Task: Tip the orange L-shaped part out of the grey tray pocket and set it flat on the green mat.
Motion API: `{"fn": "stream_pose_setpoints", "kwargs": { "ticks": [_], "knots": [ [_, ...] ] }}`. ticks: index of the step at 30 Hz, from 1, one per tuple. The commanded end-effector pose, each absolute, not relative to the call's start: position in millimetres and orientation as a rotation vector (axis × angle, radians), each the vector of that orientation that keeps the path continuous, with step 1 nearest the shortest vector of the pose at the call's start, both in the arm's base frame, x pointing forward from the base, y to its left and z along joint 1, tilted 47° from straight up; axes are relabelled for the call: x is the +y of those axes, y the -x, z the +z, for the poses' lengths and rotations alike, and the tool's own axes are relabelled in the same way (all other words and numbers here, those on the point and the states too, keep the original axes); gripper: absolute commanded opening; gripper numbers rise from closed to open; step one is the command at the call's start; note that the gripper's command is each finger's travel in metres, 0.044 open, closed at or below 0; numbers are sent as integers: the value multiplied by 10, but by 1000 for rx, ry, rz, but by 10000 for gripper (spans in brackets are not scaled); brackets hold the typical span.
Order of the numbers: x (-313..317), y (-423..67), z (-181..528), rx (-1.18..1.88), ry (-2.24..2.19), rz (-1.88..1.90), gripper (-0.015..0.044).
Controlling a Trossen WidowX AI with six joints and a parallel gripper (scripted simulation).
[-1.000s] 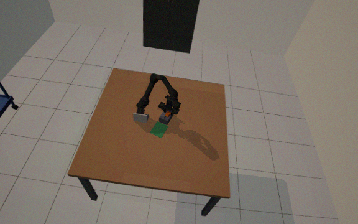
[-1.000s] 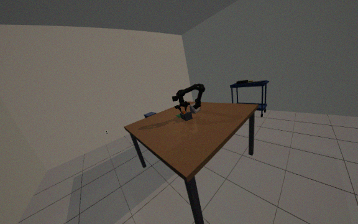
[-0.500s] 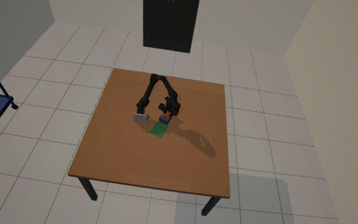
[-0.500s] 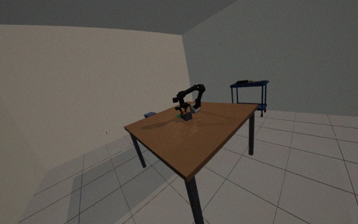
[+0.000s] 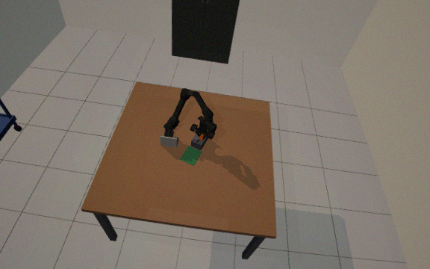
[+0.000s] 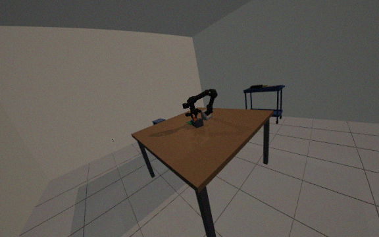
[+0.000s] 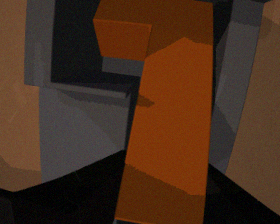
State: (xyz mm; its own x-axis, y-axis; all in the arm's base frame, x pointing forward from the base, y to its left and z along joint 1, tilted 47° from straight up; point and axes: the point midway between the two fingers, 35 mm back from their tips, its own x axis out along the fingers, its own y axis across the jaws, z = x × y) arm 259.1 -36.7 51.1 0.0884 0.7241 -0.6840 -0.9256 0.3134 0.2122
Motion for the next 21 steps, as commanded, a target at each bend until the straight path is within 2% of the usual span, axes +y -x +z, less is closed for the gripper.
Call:
{"fn": "stream_pose_setpoints", "kwargs": {
  "ticks": [1, 21],
  "knots": [
    [-369, -2593, 513, 800, 308, 1257, 0],
    [-542, -2564, 680, 802, 303, 1255, 0]
  ]
}}
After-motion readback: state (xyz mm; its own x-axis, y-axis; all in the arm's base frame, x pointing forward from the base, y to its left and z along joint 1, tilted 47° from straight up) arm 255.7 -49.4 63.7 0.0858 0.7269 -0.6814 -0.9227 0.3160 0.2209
